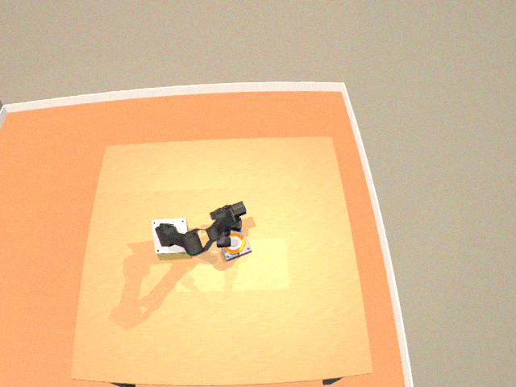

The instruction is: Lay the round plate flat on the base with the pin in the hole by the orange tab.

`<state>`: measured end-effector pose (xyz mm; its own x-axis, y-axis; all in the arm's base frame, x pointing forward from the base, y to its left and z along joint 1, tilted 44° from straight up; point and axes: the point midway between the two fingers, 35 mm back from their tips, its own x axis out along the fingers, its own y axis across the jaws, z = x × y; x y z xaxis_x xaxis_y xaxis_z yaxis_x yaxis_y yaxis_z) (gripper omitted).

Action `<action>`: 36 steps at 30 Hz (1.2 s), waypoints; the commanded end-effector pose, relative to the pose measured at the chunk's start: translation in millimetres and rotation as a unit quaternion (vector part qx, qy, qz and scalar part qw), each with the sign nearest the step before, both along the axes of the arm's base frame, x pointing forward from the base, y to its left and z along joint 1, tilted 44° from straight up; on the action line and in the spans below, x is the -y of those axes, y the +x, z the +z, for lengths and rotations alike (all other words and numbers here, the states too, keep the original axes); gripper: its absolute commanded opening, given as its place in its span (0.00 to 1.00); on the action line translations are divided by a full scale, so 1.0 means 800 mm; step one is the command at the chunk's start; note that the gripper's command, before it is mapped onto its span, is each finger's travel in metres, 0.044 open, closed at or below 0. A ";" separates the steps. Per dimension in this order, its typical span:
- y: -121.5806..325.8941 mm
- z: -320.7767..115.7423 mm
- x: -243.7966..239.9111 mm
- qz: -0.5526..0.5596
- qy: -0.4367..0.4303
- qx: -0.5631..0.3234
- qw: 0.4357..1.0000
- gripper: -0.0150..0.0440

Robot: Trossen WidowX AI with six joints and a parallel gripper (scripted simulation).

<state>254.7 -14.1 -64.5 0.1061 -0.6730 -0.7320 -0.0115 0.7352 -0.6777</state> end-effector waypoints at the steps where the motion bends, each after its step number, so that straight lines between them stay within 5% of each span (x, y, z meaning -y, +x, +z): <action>1: -0.008 0.001 0.008 -0.002 -0.008 -0.011 1.000 0.25; 36: -0.013 0.008 0.016 -0.002 -0.008 -0.011 1.000 0.25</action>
